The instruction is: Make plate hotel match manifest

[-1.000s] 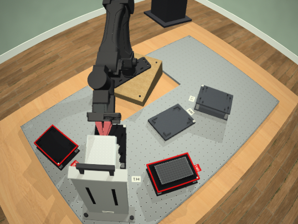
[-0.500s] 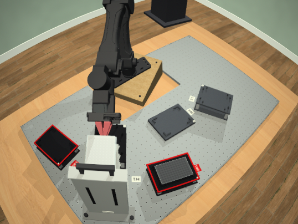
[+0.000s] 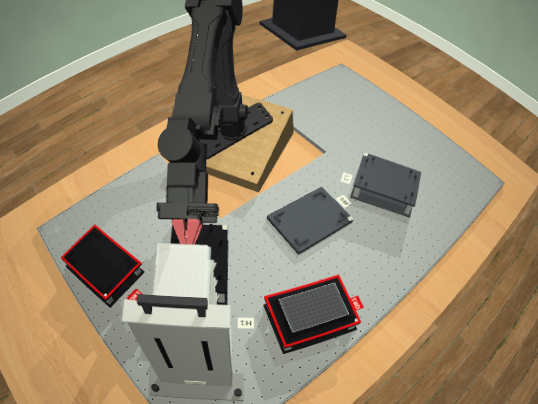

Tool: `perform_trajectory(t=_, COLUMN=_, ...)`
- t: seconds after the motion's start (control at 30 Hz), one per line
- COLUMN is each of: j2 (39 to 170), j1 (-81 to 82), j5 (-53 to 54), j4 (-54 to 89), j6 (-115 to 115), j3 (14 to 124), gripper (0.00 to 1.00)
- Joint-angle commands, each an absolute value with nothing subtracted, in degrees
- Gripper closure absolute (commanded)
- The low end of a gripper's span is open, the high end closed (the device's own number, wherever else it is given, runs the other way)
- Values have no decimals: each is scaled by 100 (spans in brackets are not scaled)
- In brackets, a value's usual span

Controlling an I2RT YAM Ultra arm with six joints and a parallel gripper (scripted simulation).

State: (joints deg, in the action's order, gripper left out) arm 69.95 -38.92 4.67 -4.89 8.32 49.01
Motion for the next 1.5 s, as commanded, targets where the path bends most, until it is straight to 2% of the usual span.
perform_trajectory(t=0.0, j2=7001, j1=-3871, j5=474, j4=-714, j6=828, j3=4906, gripper=100)
perform_trajectory(t=1.47, j2=5485, j1=-4144, j5=737, j4=-325, j6=897, j3=3763, gripper=100)
